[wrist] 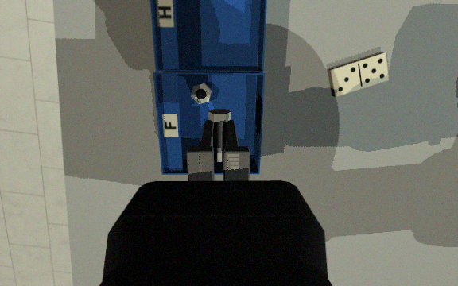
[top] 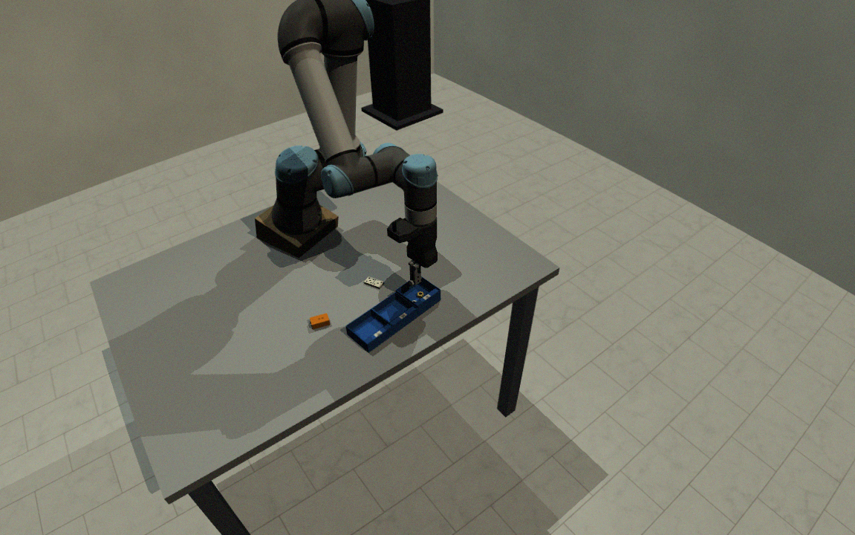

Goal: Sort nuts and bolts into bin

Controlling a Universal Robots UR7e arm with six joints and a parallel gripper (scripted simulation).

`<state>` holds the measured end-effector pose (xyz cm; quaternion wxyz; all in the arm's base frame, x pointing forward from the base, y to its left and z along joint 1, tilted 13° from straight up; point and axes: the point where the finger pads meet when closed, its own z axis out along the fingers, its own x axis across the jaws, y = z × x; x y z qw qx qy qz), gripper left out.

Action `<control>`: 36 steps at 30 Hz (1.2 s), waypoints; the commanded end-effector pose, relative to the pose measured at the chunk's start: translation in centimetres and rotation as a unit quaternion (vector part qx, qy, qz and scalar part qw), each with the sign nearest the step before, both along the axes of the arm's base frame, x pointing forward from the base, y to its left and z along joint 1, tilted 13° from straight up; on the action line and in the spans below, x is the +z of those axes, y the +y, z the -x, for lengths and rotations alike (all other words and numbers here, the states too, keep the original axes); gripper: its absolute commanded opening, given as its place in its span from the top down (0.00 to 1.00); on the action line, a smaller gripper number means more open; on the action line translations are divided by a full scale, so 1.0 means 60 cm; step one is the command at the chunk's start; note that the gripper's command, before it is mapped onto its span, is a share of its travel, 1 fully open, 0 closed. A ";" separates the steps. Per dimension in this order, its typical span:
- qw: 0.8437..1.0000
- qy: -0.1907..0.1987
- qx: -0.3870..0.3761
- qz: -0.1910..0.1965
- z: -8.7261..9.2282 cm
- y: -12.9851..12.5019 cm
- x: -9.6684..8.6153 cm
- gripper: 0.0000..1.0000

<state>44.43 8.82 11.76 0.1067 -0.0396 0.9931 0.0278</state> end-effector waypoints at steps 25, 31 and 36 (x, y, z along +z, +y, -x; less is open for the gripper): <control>1.000 -0.001 0.000 0.000 -0.009 0.003 -0.039 1.00; 1.000 -0.001 0.000 0.000 -0.009 0.003 -0.039 0.38; 1.000 -0.001 0.000 0.000 -0.009 0.003 -0.039 0.38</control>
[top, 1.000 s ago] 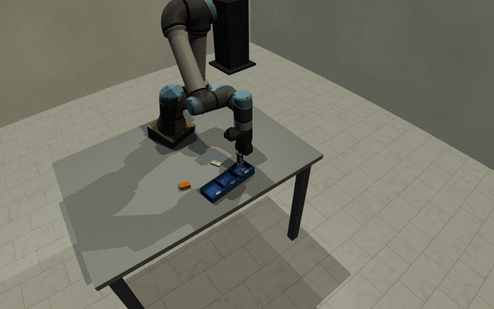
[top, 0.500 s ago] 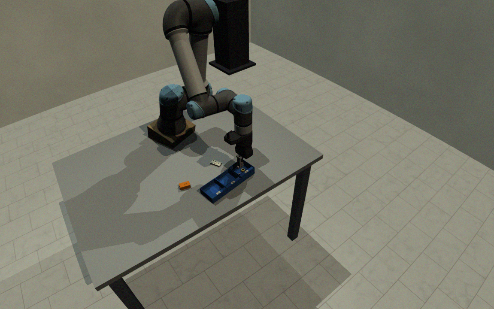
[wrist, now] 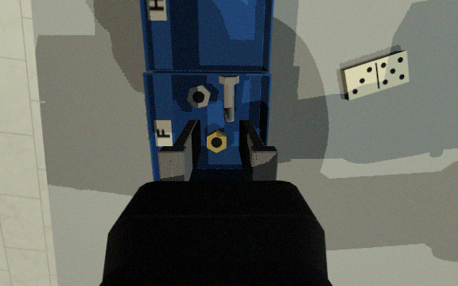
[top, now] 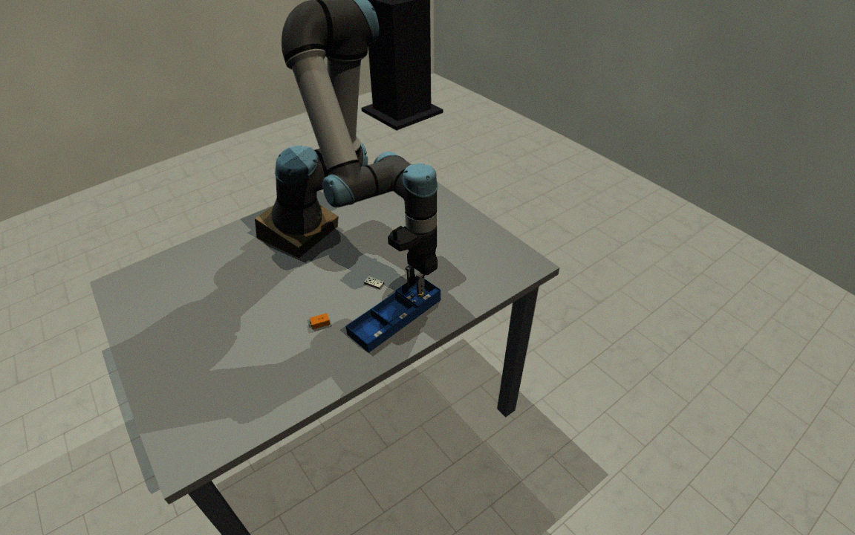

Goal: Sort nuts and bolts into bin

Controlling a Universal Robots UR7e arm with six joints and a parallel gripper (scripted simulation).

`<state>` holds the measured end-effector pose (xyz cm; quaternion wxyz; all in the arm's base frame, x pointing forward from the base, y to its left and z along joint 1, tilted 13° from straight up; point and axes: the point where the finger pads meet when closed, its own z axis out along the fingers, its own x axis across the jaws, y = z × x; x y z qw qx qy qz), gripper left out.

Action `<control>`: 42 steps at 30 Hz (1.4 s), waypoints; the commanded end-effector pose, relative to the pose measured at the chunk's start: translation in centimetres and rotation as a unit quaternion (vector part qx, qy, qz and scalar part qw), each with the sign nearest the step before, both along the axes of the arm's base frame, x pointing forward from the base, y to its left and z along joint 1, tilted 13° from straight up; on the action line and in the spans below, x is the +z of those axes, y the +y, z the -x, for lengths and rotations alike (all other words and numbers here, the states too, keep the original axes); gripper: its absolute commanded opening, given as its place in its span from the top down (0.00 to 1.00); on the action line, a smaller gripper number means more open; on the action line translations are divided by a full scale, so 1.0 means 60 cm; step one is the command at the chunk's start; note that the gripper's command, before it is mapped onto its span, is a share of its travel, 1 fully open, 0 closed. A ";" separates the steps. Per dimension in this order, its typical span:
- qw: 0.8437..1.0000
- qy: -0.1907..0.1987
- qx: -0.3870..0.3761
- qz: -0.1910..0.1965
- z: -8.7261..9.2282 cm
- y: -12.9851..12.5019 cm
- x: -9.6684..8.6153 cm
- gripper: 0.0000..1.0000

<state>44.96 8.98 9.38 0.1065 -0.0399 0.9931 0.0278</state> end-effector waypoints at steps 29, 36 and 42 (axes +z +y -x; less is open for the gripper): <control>1.000 -0.001 0.000 0.000 0.017 -0.005 0.080 0.00; 1.000 -0.001 0.000 0.000 0.027 -0.008 0.125 0.00; 1.000 -0.001 0.000 0.000 0.035 -0.011 0.164 0.00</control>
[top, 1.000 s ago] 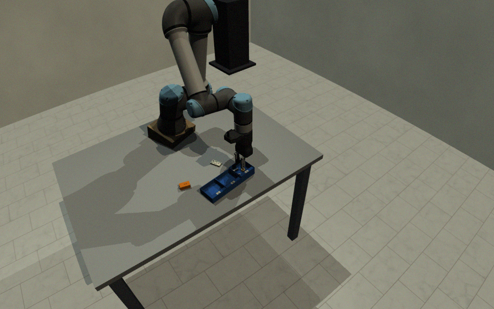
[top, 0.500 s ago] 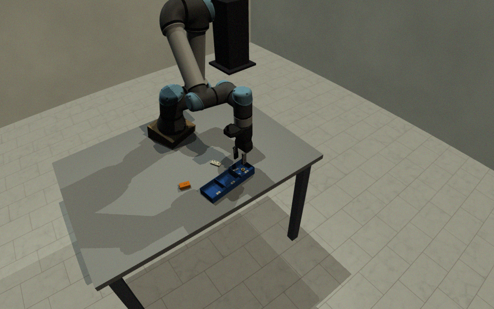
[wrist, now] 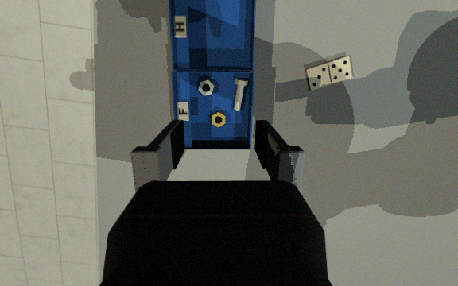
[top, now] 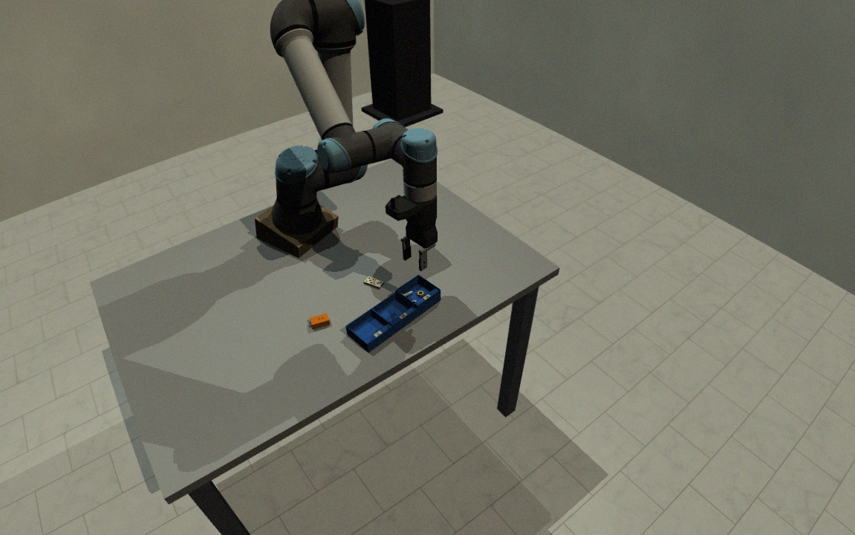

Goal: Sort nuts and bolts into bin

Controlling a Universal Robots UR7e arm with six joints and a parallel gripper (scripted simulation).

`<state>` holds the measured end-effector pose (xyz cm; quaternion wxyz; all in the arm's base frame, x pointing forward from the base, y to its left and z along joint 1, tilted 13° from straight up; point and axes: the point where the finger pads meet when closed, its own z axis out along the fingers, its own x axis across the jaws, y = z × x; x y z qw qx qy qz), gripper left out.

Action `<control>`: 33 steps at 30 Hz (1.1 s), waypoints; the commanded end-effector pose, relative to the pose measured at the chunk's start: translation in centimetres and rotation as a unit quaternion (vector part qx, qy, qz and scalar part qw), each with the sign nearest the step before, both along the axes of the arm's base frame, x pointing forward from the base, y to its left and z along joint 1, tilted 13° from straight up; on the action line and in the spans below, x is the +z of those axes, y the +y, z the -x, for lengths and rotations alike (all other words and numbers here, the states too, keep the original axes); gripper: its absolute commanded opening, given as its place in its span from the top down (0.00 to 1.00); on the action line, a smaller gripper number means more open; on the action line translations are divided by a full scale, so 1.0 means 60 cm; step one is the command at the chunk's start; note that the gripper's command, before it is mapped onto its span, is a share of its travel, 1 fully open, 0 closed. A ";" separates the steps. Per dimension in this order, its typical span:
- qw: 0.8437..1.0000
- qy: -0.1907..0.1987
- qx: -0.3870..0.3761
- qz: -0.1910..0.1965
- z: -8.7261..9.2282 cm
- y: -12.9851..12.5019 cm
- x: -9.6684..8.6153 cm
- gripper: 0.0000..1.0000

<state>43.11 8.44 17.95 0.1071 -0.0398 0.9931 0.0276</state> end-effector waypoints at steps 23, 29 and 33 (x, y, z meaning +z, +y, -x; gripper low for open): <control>1.000 0.000 0.000 0.000 0.026 -0.008 0.125 0.00; 1.000 0.000 0.000 0.000 0.026 -0.008 0.125 0.00; 1.000 0.000 0.000 0.000 0.026 -0.008 0.125 0.00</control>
